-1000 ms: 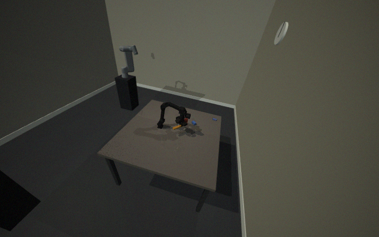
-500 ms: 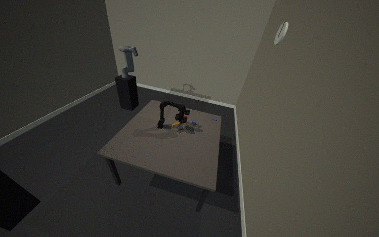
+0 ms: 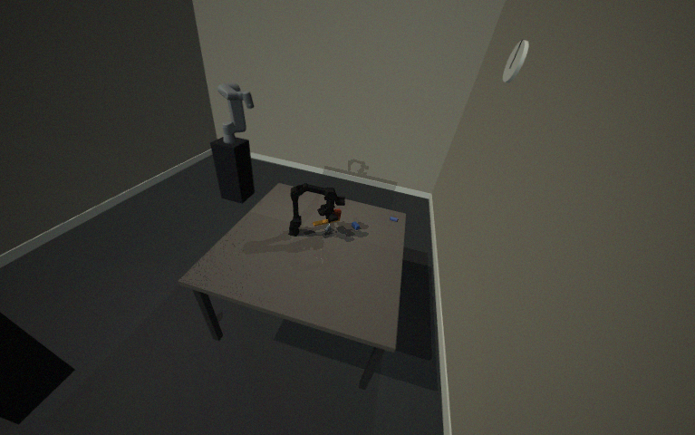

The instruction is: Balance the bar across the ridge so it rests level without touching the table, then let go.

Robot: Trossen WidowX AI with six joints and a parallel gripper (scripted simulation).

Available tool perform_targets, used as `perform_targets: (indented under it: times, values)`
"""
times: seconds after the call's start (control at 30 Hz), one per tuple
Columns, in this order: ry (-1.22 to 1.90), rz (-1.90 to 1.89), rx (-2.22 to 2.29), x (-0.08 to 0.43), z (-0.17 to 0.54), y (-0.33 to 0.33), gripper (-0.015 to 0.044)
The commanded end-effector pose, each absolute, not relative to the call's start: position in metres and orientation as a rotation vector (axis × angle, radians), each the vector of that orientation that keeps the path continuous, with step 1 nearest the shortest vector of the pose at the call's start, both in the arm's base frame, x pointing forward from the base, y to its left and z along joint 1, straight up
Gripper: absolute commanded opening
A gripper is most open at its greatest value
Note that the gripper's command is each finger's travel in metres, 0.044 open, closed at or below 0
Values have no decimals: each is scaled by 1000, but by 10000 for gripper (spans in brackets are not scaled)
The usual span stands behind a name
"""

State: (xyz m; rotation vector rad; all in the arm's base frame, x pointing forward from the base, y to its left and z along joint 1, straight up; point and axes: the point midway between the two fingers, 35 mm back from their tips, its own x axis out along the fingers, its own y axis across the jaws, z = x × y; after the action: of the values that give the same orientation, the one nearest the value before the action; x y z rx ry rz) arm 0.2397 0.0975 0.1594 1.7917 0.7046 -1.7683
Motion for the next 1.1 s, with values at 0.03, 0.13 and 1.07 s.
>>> perform_targets:
  times: [0.03,0.13,1.07]
  values:
    - [685,-1781,1818,226,160,112,0]
    - [677,-1788,1825,220,160,118,0]
    - [676,-1789,1827,219,120,120,0]
